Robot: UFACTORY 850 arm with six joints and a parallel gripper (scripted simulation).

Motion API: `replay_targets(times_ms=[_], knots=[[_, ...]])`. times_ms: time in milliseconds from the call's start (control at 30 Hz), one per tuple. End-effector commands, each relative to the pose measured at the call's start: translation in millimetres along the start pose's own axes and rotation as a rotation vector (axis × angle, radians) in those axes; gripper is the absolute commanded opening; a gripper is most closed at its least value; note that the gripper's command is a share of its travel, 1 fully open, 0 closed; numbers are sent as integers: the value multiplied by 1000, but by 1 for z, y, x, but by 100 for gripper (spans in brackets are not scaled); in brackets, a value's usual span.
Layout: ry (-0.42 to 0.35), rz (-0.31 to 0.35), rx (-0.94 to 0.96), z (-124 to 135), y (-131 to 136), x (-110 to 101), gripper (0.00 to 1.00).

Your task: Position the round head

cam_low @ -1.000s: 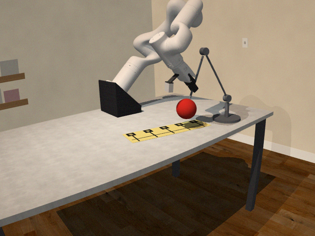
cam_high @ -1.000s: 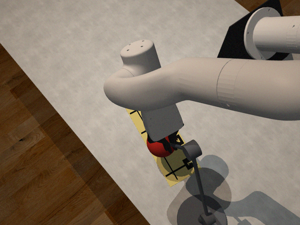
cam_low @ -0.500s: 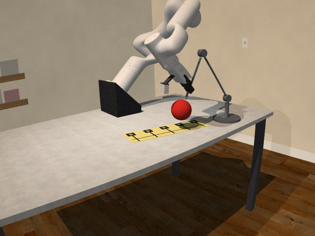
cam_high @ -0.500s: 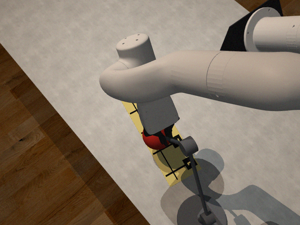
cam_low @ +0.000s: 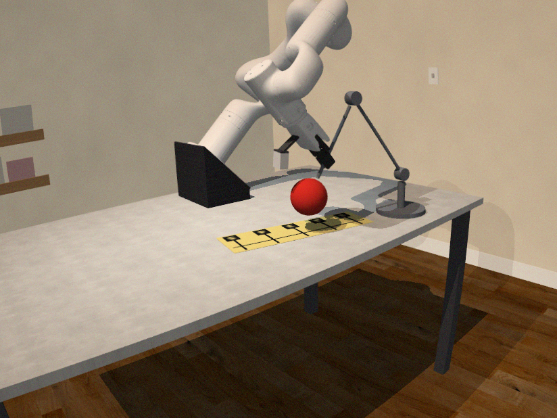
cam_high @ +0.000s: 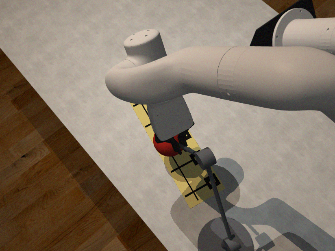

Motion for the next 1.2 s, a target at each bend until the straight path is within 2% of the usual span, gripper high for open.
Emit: replay_targets(times_ms=[0,700,733,1167], knots=[[1,-1,-2,-9,-1,-6,0],[1,-1,-3,-16,-2,-10,0],[1,-1,-3,-16,-2,-10,100],[1,-1,-3,-15,-2,-10,100]])
Point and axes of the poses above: the point where the finger pads meet when closed, its own x axis out along the fingers, its own y axis across the jaws, z = x × y, the point moved 2 cm from there along -x, back along the fingers, and after that the axes turned 1 degree about x, right-handed, at the moved point
